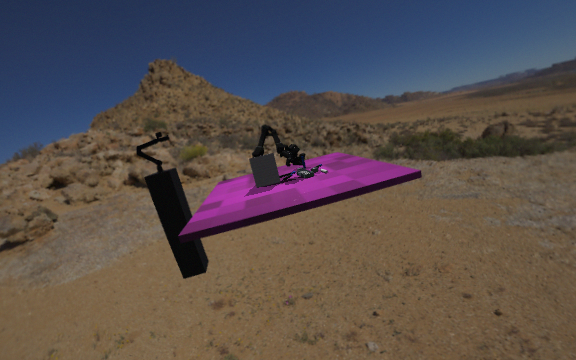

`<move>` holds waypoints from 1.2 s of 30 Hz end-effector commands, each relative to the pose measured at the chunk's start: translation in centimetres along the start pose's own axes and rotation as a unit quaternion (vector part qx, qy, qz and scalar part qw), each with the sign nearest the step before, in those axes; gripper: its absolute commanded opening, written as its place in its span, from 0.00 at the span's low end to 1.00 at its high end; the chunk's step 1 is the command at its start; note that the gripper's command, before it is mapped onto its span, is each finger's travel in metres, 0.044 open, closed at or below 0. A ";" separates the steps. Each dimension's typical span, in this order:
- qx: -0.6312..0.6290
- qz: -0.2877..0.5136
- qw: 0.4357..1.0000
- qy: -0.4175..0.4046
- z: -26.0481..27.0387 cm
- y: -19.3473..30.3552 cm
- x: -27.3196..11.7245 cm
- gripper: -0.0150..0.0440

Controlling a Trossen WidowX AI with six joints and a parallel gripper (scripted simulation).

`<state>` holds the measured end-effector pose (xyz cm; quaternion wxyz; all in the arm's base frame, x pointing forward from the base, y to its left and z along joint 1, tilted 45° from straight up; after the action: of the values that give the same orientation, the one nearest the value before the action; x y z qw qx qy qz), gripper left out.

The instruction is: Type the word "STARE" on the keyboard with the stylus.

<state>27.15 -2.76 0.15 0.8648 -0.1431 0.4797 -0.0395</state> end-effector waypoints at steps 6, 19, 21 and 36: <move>0.002 -0.003 1.000 -0.002 0.5 0.0 0.0 0.39; 0.002 -0.003 1.000 -0.002 0.5 0.0 0.0 0.39; 0.002 -0.003 1.000 -0.002 0.5 0.0 0.0 0.39; 0.002 -0.002 1.000 -0.002 0.4 0.6 0.4 0.39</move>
<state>27.49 -2.36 -0.02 0.8653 -0.1428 0.4789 -0.0400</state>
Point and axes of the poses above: the point midway between the two fingers, 35 mm back from their tips, its own x axis out along the fingers, its own z axis across the jaws, y = z × x, the point moved 8 cm from there along -x, back along the fingers, and after that the axes turned 6 degrees about x, right-handed, at the moved point
